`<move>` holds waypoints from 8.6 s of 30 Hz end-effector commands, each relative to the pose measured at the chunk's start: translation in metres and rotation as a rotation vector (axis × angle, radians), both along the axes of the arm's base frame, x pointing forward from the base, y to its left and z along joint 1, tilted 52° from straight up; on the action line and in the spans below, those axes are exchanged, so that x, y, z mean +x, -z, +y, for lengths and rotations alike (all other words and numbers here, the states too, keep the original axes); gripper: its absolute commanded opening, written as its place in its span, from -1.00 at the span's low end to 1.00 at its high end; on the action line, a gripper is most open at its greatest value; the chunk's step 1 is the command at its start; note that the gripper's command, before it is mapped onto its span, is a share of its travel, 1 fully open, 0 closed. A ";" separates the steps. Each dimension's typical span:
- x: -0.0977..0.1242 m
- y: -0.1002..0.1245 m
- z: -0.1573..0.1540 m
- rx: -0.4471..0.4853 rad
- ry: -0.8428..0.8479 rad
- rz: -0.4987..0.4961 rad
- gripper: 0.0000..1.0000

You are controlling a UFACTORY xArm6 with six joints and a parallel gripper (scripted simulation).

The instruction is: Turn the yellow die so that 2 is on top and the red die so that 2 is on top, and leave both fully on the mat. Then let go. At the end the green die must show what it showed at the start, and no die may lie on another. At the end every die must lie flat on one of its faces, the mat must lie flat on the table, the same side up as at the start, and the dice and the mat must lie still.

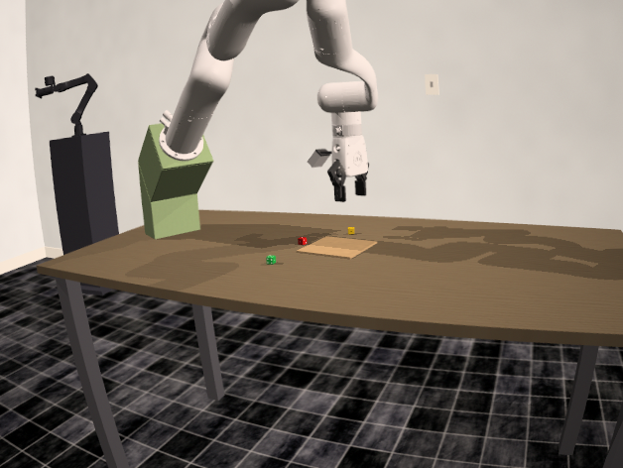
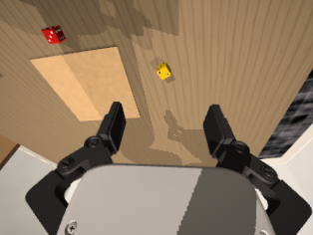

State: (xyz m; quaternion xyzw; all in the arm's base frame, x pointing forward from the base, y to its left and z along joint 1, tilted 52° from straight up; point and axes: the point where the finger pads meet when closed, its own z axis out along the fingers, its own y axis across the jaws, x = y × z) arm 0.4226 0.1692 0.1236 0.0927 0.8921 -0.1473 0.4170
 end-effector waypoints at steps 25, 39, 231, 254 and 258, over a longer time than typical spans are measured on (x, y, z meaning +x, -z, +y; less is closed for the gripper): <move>0.004 0.008 -0.004 -0.429 -0.369 0.218 1.00; 0.004 0.008 -0.004 -0.429 -0.369 0.218 -0.38; 0.050 0.045 -0.026 -0.429 -0.369 0.218 -0.38; 0.056 0.050 -0.028 -0.429 -0.369 0.219 -0.38; 0.056 0.050 -0.028 -0.429 -0.369 0.219 -0.38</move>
